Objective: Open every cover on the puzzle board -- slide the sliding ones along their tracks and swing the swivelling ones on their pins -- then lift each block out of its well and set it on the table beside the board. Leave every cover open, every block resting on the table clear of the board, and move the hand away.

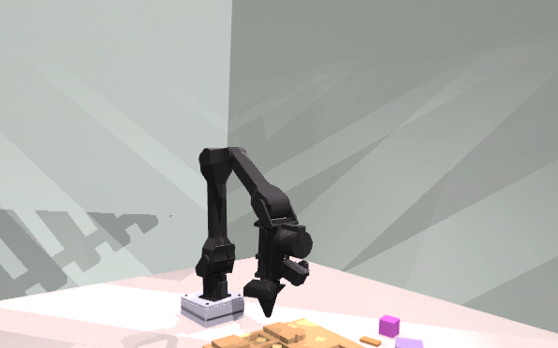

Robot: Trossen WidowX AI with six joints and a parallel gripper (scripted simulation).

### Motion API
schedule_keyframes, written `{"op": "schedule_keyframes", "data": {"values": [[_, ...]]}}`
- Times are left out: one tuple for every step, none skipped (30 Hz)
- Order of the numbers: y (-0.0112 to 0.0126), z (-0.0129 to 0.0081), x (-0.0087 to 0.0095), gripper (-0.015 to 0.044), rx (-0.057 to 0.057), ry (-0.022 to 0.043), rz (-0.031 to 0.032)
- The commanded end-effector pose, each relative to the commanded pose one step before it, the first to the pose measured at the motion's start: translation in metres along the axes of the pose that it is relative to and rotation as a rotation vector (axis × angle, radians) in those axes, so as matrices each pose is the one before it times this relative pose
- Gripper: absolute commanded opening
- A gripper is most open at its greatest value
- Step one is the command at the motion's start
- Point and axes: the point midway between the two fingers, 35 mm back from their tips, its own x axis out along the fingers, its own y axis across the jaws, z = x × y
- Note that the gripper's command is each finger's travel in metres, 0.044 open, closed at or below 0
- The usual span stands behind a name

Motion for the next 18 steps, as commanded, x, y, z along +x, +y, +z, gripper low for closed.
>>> {"op": "schedule_keyframes", "data": {"values": [[-0.03879,0.01294,-0.00703,0.0000,0.8222,-0.00649,-0.00626],[-0.00250,0.00445,-0.00039,0.0000,0.1088,-0.00047,-0.00003],[-0.00210,0.00468,-0.00033,0.0000,0.1088,-0.00046,0.00001],[-0.00173,0.00491,-0.00028,0.0000,0.1050,-0.00069,-0.00001],[-0.00125,0.00486,-0.00021,0.0000,0.0710,-0.00066,0.00003],[-0.00063,0.00317,-0.00011,0.0000,0.0673,-0.00042,0.00004],[-0.00045,0.00322,-0.00009,0.0000,0.0676,-0.00042,0.00006],[-0.00028,0.00326,-0.00006,0.0000,0.0675,-0.00042,0.00008],[-0.00008,0.00324,-0.00004,0.0000,0.0674,-0.00033,0.00009],[0.00011,0.00324,-0.00002,0.0000,0.0673,-0.00028,0.00009],[0.00030,0.00321,0.00000,0.0000,0.0671,-0.00020,0.00009],[0.00048,0.00317,0.00003,0.0000,0.0671,-0.00016,0.00008],[0.00067,0.00313,0.00005,0.0000,0.0673,-0.00012,0.00007],[0.00112,0.00414,0.00010,0.0000,0.0695,-0.00015,0.00010],[0.00092,0.00277,0.00009,0.0000,0.0665,-0.00010,0.00007],[0.00106,0.00268,0.00010,0.0000,0.0665,-0.00010,0.00007],[0.00119,0.00258,0.00012,0.0000,0.0665,-0.00009,0.00008],[0.00105,0.00197,0.00010,0.0000,0.0653,-0.00007,0.00006]]}}
